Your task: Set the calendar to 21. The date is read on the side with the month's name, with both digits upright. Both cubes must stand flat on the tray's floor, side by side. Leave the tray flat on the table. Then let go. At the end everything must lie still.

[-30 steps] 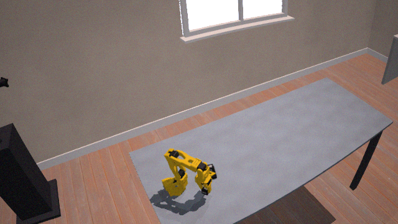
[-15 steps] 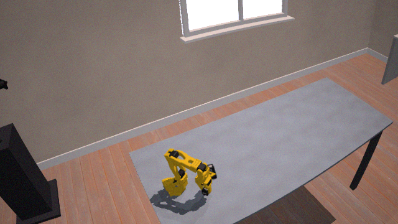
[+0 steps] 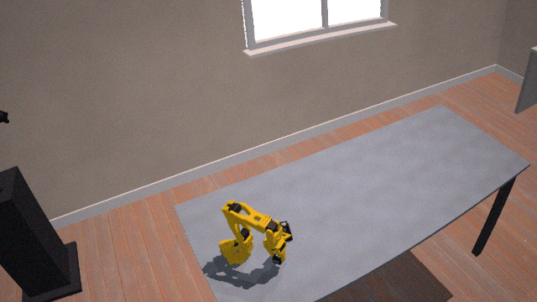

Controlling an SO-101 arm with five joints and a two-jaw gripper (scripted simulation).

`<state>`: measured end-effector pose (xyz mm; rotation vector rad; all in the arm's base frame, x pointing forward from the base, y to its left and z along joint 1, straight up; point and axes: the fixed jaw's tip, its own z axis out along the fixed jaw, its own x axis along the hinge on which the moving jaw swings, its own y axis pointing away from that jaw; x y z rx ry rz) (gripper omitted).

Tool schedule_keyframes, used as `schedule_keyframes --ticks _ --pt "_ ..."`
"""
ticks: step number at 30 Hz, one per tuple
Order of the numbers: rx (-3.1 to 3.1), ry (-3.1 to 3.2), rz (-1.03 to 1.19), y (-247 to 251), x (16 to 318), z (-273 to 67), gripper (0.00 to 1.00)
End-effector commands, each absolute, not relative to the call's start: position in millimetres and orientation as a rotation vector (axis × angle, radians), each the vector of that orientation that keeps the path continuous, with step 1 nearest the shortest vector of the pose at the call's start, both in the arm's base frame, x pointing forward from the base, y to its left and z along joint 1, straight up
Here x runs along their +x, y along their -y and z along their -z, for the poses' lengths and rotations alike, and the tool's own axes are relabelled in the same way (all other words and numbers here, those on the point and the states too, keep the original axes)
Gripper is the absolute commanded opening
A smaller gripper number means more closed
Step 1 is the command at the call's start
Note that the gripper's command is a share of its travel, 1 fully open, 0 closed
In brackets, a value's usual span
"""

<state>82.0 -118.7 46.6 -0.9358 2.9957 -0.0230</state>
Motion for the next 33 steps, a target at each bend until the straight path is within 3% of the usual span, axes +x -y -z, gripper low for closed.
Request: schedule_keyframes --ticks 1,33 --pt "-0.938 -2.985 0.061 121 83 -48 0.00" --pt "-0.938 -2.985 0.061 122 83 -37 0.00"
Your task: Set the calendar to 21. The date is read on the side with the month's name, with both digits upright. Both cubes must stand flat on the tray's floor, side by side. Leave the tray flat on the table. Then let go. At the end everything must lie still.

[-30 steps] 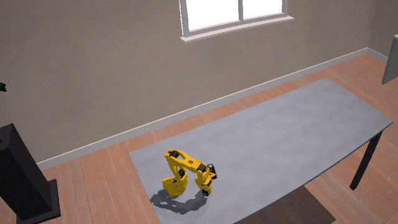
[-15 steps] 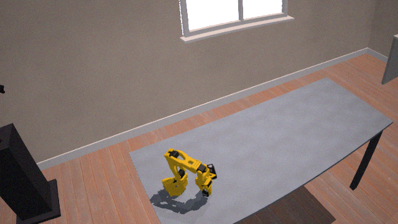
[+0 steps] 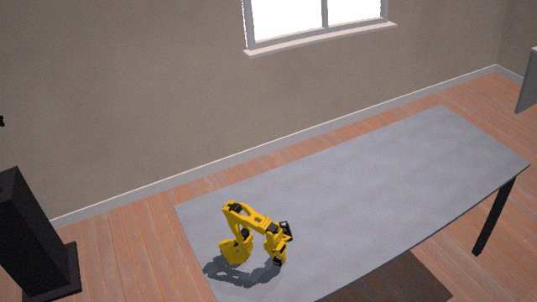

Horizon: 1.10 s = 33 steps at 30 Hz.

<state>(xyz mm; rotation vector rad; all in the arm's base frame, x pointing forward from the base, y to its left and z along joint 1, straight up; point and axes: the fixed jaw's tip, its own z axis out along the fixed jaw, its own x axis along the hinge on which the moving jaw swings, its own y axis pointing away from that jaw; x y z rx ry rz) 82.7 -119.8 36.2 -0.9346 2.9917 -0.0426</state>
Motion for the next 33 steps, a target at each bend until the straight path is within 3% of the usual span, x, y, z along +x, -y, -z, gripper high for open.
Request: schedule_keyframes --ticks 1,33 --pt "-0.938 -2.985 0.061 122 83 -37 0.00" --pt "-0.938 -2.985 0.061 122 83 -25 0.00"
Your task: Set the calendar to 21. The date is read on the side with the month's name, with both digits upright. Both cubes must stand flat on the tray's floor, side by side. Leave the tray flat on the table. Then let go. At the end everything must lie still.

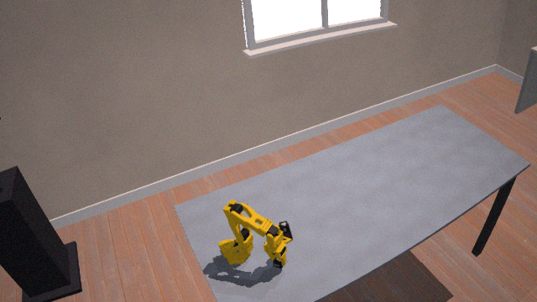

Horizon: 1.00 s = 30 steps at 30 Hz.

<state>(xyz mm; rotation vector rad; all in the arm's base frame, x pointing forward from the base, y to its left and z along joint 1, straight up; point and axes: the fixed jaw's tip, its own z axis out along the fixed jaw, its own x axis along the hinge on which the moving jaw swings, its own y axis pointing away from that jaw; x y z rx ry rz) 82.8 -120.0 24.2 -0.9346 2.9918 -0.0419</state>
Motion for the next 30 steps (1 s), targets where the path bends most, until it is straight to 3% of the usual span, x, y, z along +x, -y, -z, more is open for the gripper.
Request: schedule_keyframes --ticks 1,30 --pt "-0.938 -2.985 0.061 121.9 83.1 -24.8 0.00" --pt "-0.938 -2.985 0.061 122.2 83.3 -15.0 0.00"
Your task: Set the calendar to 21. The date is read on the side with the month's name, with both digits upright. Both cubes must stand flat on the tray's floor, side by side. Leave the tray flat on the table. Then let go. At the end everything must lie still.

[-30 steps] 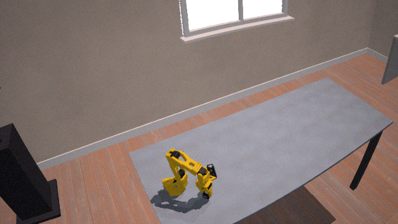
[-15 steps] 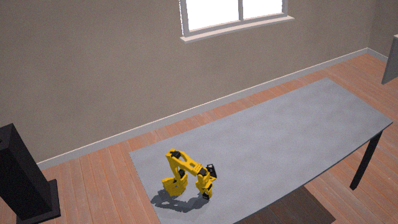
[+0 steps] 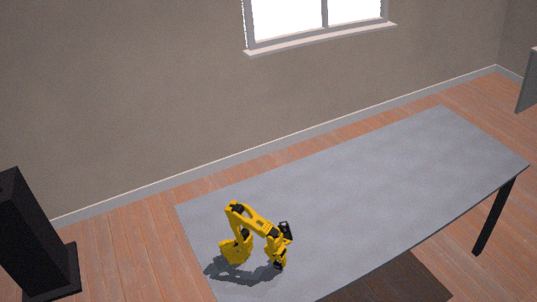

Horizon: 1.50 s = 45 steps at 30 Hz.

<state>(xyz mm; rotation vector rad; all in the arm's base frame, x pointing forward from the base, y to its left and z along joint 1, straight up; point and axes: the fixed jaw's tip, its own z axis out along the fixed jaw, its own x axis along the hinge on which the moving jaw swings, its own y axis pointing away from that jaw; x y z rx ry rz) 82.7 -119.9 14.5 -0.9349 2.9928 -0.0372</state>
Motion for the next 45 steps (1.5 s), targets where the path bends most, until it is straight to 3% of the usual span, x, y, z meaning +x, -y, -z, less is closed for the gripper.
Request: schedule_keyframes --ticks 1,23,33,45 --pt "-0.938 -2.985 0.061 122.2 83.3 -14.9 0.00" --pt "-0.938 -2.985 0.061 122.2 83.3 -14.2 0.00" --pt "-0.938 -2.985 0.061 122.2 83.3 -14.2 0.16" --pt "-0.938 -2.985 0.061 122.2 83.3 -14.2 0.19"
